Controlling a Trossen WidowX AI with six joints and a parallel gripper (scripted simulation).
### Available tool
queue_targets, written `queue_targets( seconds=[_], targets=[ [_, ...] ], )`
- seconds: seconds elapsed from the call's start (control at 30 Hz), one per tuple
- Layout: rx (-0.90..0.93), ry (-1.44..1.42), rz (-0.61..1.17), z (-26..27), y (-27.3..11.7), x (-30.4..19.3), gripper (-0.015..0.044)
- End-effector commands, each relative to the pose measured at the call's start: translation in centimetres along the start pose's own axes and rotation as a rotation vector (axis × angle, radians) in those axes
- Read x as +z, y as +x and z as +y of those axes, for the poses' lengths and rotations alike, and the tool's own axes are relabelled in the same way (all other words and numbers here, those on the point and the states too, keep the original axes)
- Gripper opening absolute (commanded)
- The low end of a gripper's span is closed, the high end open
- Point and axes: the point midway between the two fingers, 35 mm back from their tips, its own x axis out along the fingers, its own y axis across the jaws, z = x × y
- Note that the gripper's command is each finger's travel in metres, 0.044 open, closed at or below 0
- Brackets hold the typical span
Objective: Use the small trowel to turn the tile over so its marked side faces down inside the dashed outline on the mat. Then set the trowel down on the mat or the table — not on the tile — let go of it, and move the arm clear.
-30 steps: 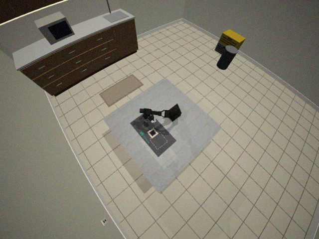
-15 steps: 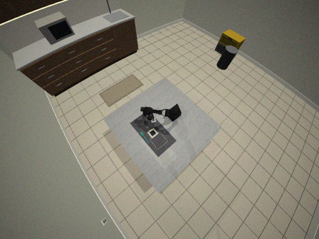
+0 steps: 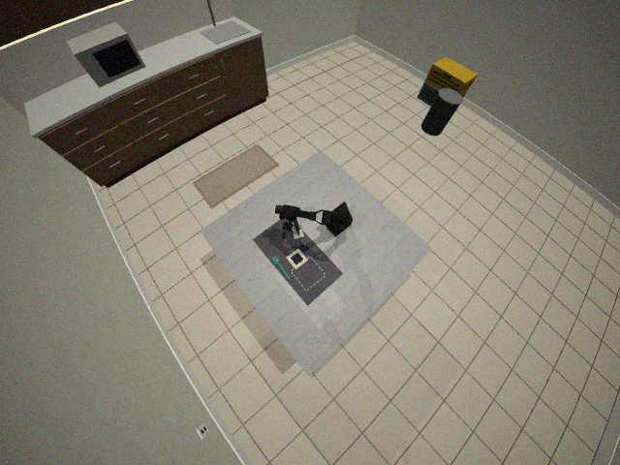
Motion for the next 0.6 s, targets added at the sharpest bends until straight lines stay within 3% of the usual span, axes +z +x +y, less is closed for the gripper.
queue_targets(
  seconds=[0.0,0.57],
  targets=[
    [-0.003,0.142,-0.001,-0.6,-0.1,-0.2,0.0270],
    [-0.004,0.732,0.002,-2.8,-0.4,-1.0,0.0270]
  ],
)
